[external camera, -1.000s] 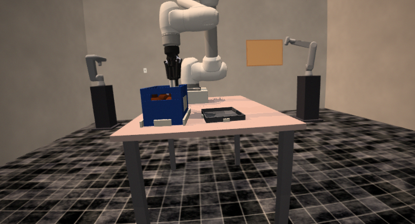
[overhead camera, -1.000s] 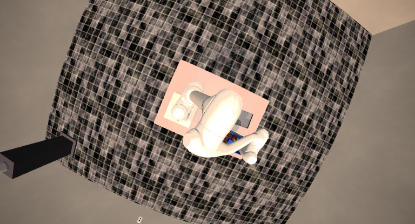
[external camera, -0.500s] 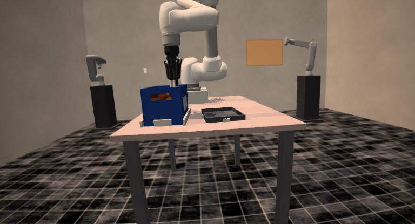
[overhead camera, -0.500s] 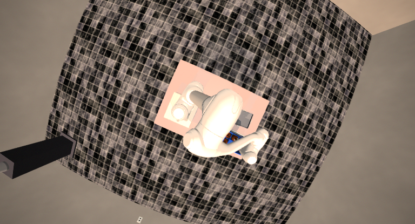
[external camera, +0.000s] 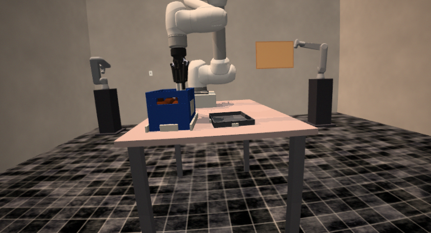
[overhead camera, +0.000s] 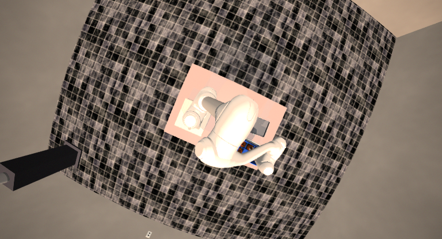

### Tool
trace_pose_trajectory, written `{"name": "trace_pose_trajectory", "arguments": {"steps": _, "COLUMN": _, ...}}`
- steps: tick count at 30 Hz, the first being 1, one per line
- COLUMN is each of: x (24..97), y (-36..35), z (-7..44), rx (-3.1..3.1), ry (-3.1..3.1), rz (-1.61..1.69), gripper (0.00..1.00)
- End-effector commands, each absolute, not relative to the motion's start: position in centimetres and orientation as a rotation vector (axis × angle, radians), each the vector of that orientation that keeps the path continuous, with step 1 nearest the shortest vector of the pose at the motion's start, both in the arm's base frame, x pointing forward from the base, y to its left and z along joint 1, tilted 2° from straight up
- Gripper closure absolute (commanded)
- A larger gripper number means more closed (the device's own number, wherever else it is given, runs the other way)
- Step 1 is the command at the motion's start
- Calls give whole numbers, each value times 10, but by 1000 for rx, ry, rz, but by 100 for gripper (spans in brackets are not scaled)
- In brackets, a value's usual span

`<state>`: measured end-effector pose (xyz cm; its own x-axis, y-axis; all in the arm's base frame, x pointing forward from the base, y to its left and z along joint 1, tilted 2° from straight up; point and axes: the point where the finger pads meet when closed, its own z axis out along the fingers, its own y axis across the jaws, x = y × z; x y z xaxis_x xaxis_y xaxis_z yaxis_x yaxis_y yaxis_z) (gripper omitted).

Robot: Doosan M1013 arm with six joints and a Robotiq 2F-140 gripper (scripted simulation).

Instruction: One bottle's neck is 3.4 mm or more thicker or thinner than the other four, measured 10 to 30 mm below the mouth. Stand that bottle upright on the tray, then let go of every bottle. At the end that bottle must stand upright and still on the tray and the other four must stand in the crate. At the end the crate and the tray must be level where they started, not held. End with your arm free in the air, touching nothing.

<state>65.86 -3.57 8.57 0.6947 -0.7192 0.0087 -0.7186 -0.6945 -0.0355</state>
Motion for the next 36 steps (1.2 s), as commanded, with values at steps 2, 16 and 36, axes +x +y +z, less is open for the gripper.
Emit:
{"name": "trace_pose_trajectory", "arguments": {"steps": 2, "x": 659, "y": -36, "z": 86, "rx": -2865, "ry": 1215, "rz": -34, "gripper": 100}}
{"name": "trace_pose_trajectory", "arguments": {"steps": 16, "x": 659, "y": -36, "z": 86, "rx": -2865, "ry": 1215, "rz": -34, "gripper": 62}}
{"name": "trace_pose_trajectory", "arguments": {"steps": 36, "x": 659, "y": -36, "z": 86, "rx": -2865, "ry": 1215, "rz": -34, "gripper": 62}}
